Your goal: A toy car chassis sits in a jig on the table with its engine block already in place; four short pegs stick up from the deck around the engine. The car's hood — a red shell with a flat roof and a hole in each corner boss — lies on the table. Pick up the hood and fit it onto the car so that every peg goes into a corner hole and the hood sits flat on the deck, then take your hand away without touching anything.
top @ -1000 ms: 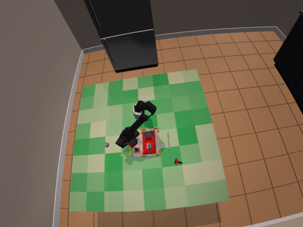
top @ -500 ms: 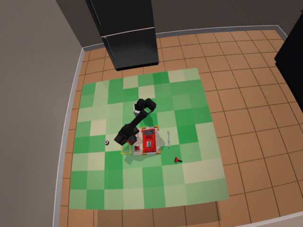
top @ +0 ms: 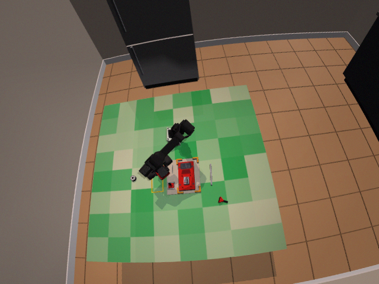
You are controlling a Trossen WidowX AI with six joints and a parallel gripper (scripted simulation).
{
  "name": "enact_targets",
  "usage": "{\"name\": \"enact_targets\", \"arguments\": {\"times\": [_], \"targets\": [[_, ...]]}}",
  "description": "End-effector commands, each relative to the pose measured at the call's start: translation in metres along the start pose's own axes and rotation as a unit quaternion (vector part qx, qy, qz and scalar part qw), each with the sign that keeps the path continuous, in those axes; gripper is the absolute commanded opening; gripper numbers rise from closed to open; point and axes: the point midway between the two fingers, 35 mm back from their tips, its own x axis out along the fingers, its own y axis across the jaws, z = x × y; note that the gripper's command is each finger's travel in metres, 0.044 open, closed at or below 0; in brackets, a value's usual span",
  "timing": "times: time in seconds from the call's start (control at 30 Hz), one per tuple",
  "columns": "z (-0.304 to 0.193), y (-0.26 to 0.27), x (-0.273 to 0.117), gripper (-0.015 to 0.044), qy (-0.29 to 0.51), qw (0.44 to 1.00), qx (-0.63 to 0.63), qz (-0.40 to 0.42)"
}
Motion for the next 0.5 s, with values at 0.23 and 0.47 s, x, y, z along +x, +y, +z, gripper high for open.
{"name": "enact_targets", "arguments": {"times": [0.23, 0.47], "targets": [[0.0, 0.0, -0.022, 0.0, 0.002, 1.0, -0.004, -0.002], [0.02, 0.006, -0.02, 0.0, 0.004, 0.999, 0.044, -0.004]]}}
